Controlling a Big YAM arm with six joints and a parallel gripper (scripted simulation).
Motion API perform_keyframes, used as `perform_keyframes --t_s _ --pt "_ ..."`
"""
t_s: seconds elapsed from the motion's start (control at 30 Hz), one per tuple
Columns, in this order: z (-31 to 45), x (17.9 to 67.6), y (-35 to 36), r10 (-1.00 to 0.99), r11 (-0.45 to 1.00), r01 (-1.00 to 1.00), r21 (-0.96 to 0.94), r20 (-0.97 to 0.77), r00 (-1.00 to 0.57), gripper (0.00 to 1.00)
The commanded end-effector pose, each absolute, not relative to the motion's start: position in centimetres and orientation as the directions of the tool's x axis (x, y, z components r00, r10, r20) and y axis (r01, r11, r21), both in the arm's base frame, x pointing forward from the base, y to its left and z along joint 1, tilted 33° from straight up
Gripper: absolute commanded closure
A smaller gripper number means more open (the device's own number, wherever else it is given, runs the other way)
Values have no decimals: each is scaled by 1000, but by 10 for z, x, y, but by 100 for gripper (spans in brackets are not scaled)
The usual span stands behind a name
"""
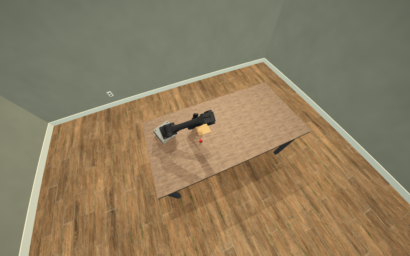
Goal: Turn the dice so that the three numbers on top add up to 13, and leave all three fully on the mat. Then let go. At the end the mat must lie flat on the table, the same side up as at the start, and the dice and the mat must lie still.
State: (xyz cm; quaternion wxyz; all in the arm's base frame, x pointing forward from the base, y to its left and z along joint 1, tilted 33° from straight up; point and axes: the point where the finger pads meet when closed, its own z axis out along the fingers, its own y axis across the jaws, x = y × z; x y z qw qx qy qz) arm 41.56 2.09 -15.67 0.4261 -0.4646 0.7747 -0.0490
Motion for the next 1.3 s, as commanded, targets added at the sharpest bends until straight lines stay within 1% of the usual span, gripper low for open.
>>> perform_keyframes --t_s 0.0,0.73,0.87,0.93,1.27 --pt "-161 414 17 -765 560 -676 -479 -612 -201 61" --pt "-161 414 17 -765 560 -676 -478 -611 -201 61" --pt "-161 400 17 -763 562 -687 -461 -610 -215 61" --pt "-147 406 15 -765 560 -673 -483 -613 -197 61" --pt "-132 380 7 -763 562 -684 -465 -611 -211 61"
